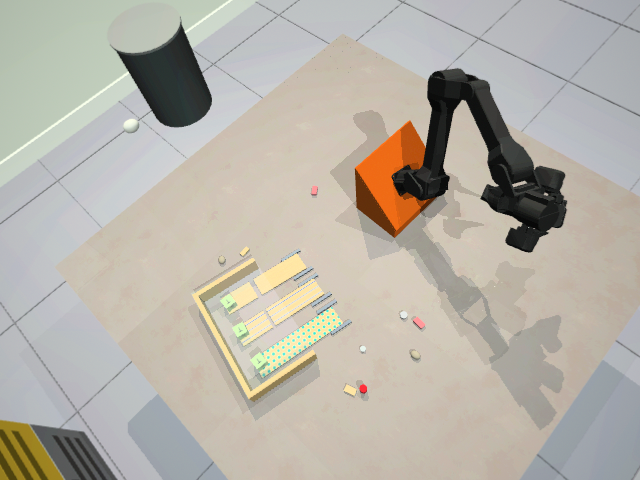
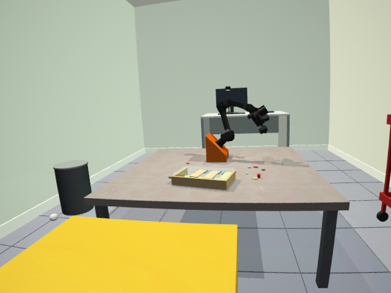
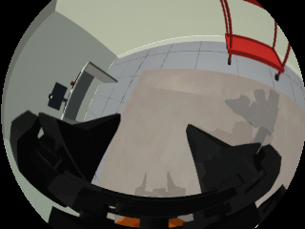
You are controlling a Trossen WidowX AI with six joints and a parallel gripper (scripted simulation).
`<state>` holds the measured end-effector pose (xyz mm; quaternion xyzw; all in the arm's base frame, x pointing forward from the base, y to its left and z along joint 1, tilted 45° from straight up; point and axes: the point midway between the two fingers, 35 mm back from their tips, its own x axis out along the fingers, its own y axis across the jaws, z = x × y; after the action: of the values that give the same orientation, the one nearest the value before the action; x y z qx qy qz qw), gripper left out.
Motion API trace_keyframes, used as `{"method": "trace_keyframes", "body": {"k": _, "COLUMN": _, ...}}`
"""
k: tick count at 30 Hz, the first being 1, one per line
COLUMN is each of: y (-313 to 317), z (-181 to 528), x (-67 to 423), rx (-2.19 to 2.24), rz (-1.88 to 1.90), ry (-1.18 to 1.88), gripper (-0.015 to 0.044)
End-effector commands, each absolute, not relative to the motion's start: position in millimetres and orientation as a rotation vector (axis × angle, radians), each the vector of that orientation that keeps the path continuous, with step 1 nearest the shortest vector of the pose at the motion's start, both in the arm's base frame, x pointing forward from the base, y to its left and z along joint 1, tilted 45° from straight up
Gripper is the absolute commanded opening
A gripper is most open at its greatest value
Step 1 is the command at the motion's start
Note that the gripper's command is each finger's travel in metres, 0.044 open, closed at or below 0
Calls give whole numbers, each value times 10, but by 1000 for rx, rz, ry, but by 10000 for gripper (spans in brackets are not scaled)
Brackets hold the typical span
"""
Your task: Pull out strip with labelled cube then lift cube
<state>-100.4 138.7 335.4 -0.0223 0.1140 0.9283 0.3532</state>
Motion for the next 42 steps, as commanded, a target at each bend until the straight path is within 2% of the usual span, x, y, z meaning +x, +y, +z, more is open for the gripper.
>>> {"method": "trace_keyframes", "body": {"k": 1, "y": 1682, "z": 3241, "x": -779, "rx": -42, "rz": 2273, "ry": 373, "gripper": 400}}
{"method": "trace_keyframes", "body": {"k": 7, "y": 2051, "z": 3115, "x": -335, "rx": 3, "rz": 2090, "ry": 440, "gripper": 400}}
{"method": "trace_keyframes", "body": {"k": 13, "y": 2388, "z": 2806, "x": 599, "rx": 104, "rz": 1769, "ry": 541, "gripper": 400}}
{"method": "trace_keyframes", "body": {"k": 19, "y": 2309, "z": 2408, "x": 1593, "rx": 224, "rz": 1449, "ry": 611, "gripper": 400}}
{"method": "trace_keyframes", "body": {"k": 25, "y": 1837, "z": 1947, "x": 2462, "rx": 356, "rz": 1132, "ry": 649, "gripper": 400}}
{"method": "trace_keyframes", "body": {"k": 31, "y": 1069, "z": 1449, "x": 3061, "rx": 500, "rz": 817, "ry": 661, "gripper": 400}}
{"method": "trace_keyframes", "body": {"k": 39, "y": -133, "z": 788, "x": 3311, "rx": 700, "rz": 413, "ry": 635, "gripper": 400}}
{"method": "trace_keyframes", "body": {"k": 42, "y": -233, "z": 734, "x": 3303, "rx": 717, "rz": 380, "ry": 630, "gripper": 400}}
